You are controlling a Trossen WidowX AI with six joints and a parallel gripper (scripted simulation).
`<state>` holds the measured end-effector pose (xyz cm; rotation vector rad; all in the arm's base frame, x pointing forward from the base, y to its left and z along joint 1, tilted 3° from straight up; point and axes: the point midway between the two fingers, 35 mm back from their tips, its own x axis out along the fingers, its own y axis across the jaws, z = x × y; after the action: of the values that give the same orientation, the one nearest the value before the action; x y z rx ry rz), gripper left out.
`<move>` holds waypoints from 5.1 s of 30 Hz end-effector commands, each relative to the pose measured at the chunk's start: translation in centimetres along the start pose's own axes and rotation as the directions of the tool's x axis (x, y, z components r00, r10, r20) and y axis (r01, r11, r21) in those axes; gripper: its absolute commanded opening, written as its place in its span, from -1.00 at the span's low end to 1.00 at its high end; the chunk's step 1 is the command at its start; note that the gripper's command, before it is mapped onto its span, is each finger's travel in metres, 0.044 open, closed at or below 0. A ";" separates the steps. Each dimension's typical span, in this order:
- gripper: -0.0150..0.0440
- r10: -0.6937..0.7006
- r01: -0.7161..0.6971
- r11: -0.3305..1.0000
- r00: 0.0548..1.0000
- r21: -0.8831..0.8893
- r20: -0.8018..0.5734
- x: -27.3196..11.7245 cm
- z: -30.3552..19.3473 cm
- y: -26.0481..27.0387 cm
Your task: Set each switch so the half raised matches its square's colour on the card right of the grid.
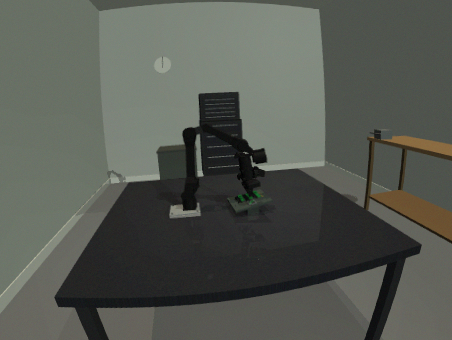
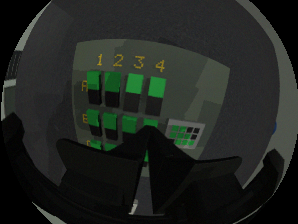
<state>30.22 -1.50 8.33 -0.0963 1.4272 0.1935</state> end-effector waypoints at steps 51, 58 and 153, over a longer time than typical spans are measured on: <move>-0.49 -0.002 0.002 1.000 1.000 0.003 -0.005 0.7 0.0 0.0; -0.49 -0.002 0.002 1.000 1.000 0.003 -0.005 0.7 0.0 0.0; -0.49 0.003 -0.003 1.000 1.000 0.004 -0.008 0.3 -4.0 6.1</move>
<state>25.19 3.77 7.91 -0.0916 1.4313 0.1977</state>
